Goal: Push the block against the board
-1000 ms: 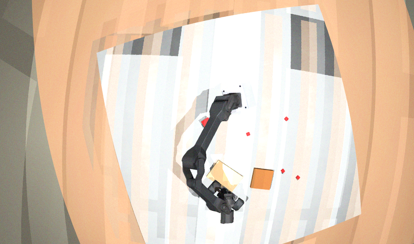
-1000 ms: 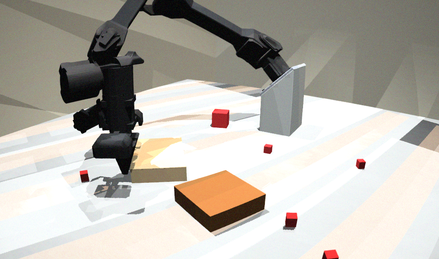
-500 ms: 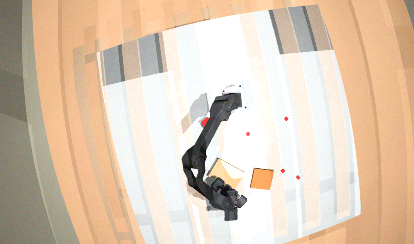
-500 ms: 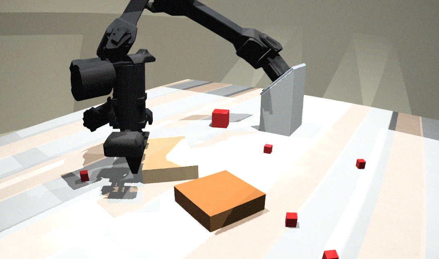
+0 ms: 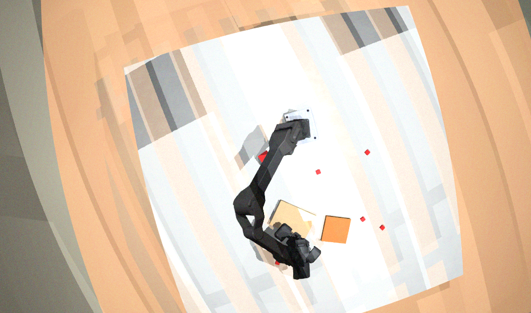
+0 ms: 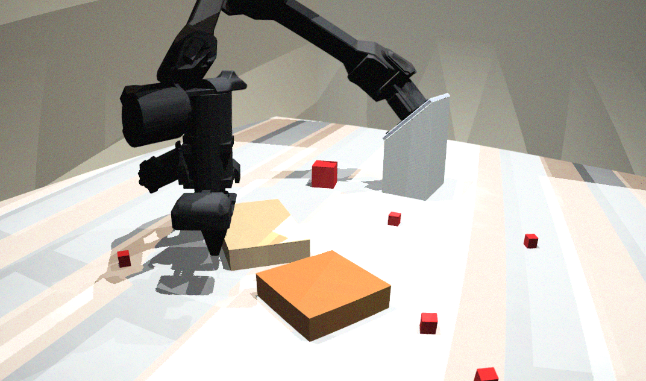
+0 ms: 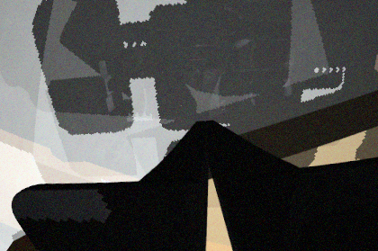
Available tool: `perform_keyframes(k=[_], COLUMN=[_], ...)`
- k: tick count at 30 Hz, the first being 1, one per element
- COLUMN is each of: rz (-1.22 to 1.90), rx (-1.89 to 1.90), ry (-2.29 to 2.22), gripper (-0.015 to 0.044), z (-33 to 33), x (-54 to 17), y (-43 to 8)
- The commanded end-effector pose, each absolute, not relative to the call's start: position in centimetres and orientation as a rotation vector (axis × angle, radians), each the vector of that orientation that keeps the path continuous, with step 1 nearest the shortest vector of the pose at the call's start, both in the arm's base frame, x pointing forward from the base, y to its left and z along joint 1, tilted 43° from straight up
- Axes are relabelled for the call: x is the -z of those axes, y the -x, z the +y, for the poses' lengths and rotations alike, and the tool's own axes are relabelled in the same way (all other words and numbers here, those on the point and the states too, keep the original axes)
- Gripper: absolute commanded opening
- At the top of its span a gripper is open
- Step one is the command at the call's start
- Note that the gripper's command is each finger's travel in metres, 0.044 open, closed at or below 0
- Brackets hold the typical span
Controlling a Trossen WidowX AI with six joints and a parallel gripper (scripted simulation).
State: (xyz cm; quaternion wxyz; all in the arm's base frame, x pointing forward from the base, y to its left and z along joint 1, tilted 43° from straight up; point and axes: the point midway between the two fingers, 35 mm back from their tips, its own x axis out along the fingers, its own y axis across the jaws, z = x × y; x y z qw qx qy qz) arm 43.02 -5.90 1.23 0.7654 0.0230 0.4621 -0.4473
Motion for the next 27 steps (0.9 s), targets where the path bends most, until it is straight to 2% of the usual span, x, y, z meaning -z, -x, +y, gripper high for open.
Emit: perform_keyframes(k=[1, 27], rz=[1.02, 1.023], rx=[0.976, 0.975], ry=[-0.046, -0.046], gripper=[0.0, 0.0], z=[-5.7, -4.2], x=[-0.4, 1.7], y=[-42.2, -39.2])
